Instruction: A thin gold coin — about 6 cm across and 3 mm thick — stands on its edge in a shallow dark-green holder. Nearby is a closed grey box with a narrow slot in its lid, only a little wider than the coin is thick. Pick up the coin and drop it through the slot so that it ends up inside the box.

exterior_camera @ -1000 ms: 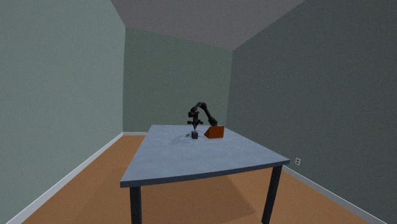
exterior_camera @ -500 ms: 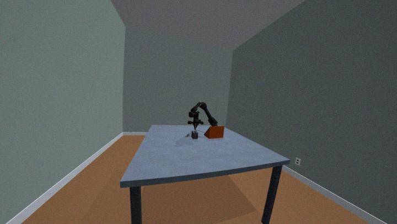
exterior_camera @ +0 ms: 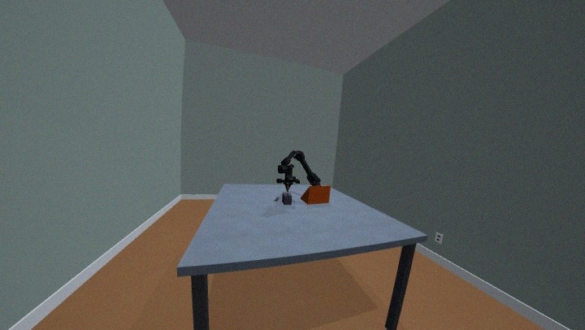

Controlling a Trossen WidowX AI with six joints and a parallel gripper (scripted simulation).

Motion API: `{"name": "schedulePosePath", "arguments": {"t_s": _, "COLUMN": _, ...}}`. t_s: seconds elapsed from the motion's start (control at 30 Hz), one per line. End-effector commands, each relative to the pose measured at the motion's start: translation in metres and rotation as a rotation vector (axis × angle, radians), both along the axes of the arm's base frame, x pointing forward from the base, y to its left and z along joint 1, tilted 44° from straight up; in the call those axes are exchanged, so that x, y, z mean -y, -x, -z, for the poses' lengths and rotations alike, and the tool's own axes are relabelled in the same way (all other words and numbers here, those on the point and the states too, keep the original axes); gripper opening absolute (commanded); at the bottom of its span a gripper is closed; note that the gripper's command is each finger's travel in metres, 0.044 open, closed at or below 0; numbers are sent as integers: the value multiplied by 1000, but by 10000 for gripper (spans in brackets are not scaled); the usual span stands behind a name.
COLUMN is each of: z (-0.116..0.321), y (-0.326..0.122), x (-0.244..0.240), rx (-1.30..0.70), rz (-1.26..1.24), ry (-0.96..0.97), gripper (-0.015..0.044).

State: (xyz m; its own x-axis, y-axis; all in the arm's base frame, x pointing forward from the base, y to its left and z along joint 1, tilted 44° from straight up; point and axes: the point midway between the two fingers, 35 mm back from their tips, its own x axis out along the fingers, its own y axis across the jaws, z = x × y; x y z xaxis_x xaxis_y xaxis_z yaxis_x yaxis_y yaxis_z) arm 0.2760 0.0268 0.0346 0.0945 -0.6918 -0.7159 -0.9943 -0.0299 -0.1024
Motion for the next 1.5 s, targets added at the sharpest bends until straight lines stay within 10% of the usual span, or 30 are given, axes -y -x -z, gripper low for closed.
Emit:
{"name": "schedulePosePath", "arguments": {"t_s": 0.0, "z": 2, "y": 0, "x": 2, "rx": -2, "rz": -5, "ry": 2, "gripper": 0}}
{"name": "schedulePosePath", "arguments": {"t_s": 0.8, "z": 11, "y": -2, "x": 11, "rx": -1, "rz": -4, "ry": 3, "gripper": 0}}
{"name": "schedulePosePath", "arguments": {"t_s": 1.0, "z": 10, "y": -1, "x": 10, "rx": 0, "rz": -1, "ry": 0, "gripper": 157}}
{"name": "schedulePosePath", "arguments": {"t_s": 1.3, "z": 10, "y": -1, "x": 10, "rx": 0, "rz": -1, "ry": 0, "gripper": 161}}
{"name": "schedulePosePath", "arguments": {"t_s": 1.47, "z": -1, "y": 0, "x": -1, "rx": -2, "rz": -1, "ry": 0, "gripper": 292}}
